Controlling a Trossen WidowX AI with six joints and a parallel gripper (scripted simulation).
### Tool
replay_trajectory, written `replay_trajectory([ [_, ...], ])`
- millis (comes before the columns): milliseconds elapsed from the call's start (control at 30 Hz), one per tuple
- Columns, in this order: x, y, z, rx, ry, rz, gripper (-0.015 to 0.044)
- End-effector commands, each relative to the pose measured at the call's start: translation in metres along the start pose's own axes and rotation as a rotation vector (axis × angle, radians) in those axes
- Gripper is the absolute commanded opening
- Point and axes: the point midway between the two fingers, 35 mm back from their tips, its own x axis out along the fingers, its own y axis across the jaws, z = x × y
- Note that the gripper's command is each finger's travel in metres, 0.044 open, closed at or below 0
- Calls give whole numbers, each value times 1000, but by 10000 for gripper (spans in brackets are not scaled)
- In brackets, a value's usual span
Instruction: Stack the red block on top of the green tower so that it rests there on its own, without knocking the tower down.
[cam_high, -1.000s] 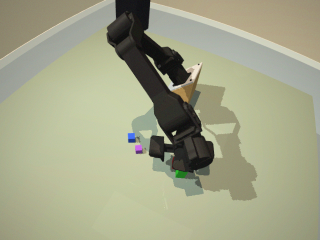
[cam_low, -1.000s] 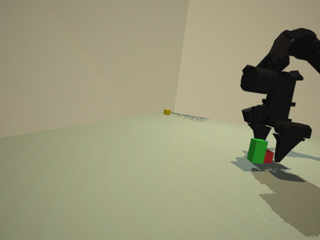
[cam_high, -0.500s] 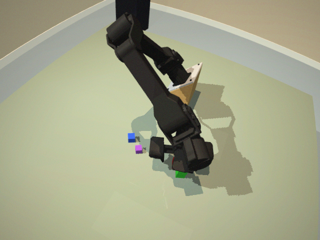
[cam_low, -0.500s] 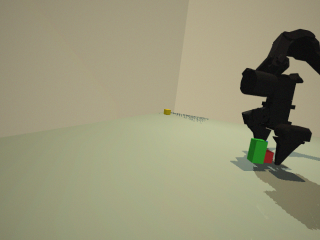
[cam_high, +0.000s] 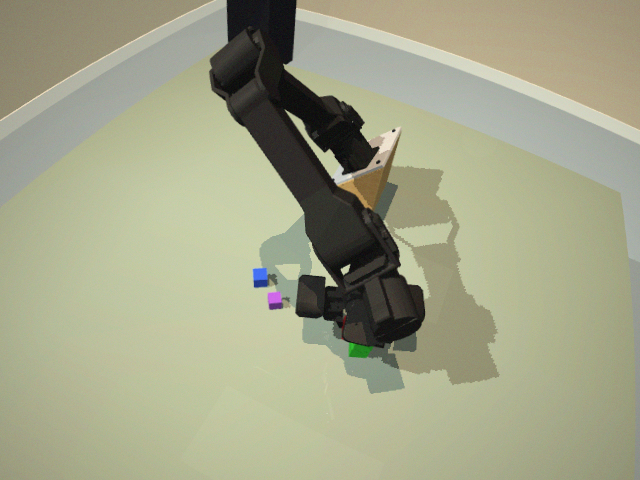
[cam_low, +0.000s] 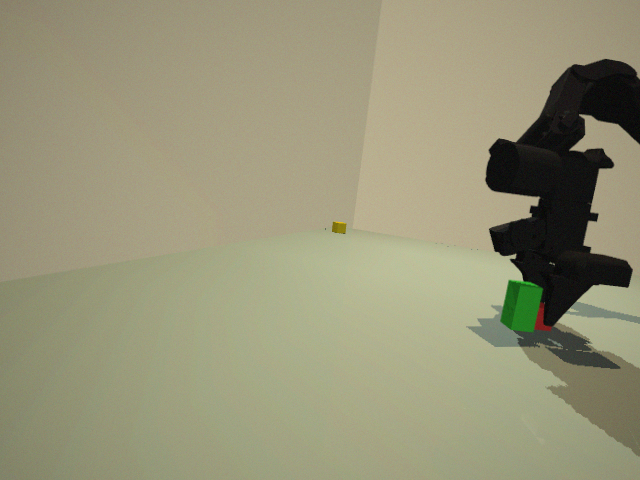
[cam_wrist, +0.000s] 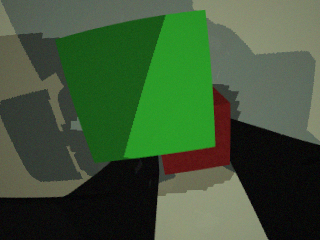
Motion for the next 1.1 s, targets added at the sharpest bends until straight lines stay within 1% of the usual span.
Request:
replay_trajectory([
  [0, 0, 0, 0, -2, -2, -4, 85],
  [200, 0, 0, 0, -2, -2, -4, 45],
  [267, -3, 0, 0, -2, -2, -3, 0],
  [1067, -112, 1, 0, -3, -3, 2, 0],
])
